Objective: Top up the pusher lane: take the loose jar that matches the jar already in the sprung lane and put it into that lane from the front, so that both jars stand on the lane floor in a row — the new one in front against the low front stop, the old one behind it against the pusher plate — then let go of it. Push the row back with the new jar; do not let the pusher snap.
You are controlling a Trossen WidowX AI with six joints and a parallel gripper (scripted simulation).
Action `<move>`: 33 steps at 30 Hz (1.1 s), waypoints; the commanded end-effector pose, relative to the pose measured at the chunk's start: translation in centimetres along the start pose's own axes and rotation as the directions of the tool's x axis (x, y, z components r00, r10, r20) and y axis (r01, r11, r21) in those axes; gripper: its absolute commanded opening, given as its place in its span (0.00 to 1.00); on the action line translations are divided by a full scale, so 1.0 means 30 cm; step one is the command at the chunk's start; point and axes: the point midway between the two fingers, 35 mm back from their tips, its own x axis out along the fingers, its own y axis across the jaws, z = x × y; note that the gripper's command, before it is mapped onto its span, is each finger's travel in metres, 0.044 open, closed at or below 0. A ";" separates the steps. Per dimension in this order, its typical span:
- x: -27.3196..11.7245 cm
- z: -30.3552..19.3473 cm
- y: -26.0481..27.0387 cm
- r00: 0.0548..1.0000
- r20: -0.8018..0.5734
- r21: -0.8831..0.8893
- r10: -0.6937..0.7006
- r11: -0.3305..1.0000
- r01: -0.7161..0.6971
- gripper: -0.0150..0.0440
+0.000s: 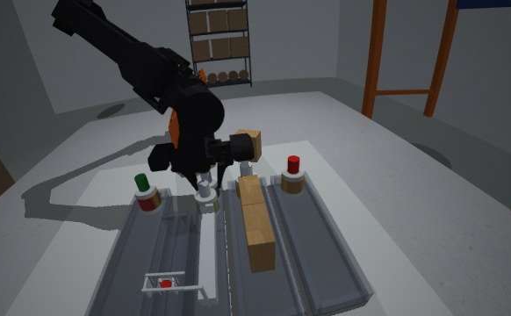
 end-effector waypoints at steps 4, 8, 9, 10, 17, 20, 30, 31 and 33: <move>0.000 0.000 0.000 1.000 0.000 0.003 -0.003 1.000 0.003 0.43; 0.000 0.000 0.000 1.000 0.000 0.003 -0.003 1.000 0.003 0.61; 0.000 0.000 0.000 1.000 0.000 0.003 -0.003 1.000 0.003 0.65; 0.000 0.000 0.000 1.000 0.000 0.003 -0.003 1.000 0.003 0.70; -0.026 0.001 0.002 1.000 0.000 0.003 -0.002 1.000 0.002 0.75; -0.060 0.002 0.002 1.000 0.000 0.003 -0.002 1.000 0.002 0.75; -0.069 -0.049 0.008 1.000 -0.001 0.003 -0.001 1.000 0.001 0.75; -0.069 -0.061 0.008 1.000 -0.001 0.003 -0.001 1.000 0.001 0.75; -0.069 -0.084 0.010 1.000 -0.001 0.002 -0.001 1.000 0.001 0.75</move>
